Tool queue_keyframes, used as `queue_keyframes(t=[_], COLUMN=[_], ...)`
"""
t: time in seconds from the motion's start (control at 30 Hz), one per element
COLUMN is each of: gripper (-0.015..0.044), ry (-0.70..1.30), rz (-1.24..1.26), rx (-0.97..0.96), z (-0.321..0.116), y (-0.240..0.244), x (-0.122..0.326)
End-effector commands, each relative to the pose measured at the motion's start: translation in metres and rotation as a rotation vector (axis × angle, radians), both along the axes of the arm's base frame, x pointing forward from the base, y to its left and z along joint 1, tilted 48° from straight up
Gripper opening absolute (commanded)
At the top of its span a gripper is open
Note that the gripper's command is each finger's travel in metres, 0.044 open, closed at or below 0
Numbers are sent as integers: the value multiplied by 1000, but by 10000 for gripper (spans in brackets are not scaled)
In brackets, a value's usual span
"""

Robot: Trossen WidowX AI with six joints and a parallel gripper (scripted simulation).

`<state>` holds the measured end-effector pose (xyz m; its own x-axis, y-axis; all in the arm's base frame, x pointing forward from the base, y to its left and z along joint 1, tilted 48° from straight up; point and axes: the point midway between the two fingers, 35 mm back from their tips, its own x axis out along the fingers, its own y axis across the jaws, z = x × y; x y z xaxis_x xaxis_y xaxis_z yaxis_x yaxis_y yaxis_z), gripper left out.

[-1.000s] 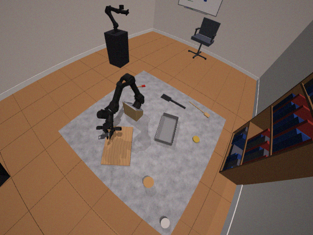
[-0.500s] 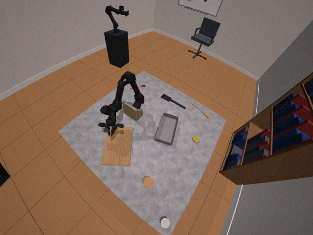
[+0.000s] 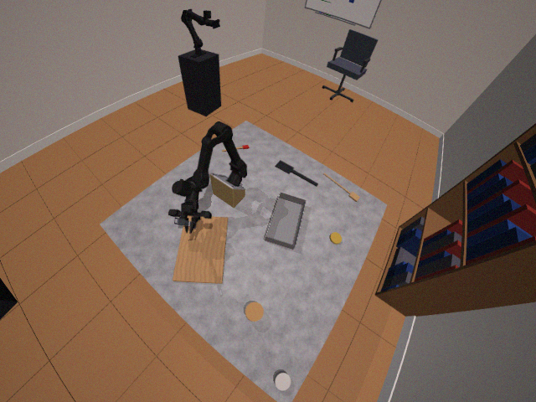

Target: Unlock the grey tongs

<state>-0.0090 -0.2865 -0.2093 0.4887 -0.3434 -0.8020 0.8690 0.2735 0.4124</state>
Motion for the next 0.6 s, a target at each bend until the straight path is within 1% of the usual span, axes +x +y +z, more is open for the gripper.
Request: queue_keyframes(t=[0.0, 0.57], gripper=[-150, -150], ry=[-4, -2], rz=[-4, 0], rx=[-10, 4], z=[2, 0], y=[-3, -4], x=[0, 0])
